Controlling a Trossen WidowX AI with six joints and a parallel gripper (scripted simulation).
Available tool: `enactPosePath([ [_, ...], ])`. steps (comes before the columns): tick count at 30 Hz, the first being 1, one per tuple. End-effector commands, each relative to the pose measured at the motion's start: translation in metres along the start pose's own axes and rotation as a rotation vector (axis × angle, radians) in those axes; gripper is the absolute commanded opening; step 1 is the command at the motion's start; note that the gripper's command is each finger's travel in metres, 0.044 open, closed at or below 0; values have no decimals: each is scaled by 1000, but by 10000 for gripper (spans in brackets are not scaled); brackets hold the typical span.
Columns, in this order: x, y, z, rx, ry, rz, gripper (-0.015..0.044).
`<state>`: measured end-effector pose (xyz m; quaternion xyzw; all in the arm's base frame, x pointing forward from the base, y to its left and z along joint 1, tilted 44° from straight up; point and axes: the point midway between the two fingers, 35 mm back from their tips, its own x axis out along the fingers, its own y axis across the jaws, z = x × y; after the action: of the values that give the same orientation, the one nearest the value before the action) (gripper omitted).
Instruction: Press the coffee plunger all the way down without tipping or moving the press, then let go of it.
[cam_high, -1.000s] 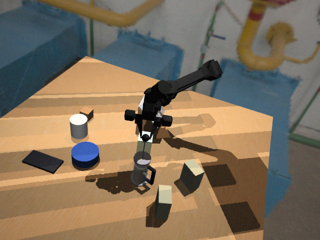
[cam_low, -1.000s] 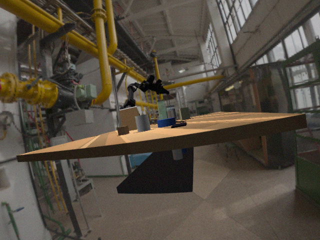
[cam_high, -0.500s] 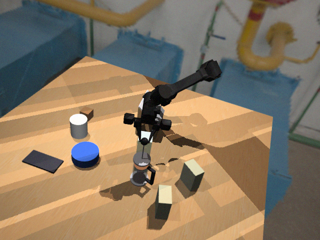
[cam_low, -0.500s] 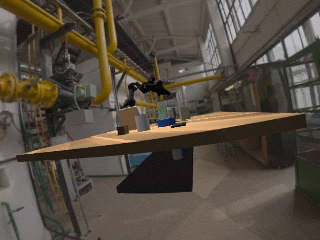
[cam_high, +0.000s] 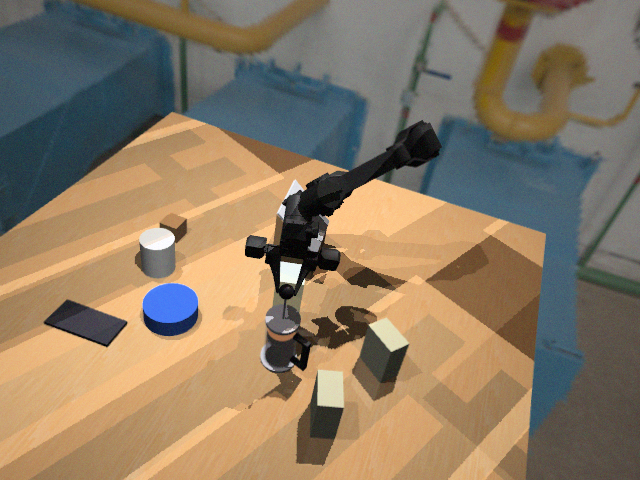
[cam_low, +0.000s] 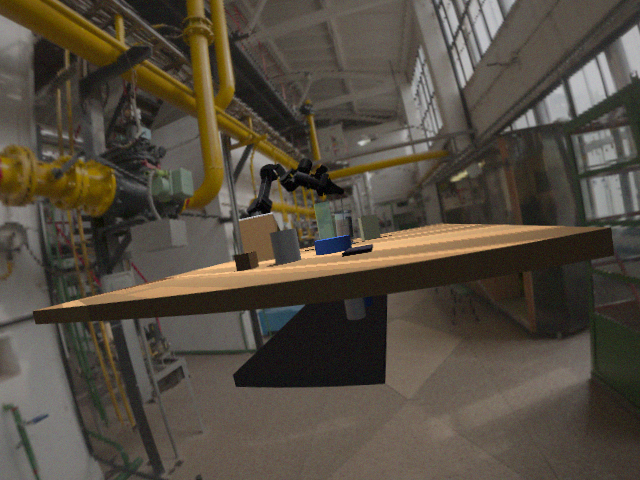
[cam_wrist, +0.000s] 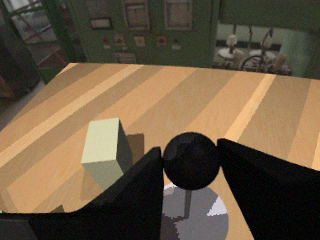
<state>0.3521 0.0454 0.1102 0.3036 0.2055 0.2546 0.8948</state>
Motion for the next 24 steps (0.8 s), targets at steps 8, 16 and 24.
enactPosePath([
  [8, 13, 0, -34, 34, 53, 4, 125],
  [16, 22, 1, -43, 36, 51, 6, 125],
  [24, 32, 1, -47, 37, 49, 8, 125],
])
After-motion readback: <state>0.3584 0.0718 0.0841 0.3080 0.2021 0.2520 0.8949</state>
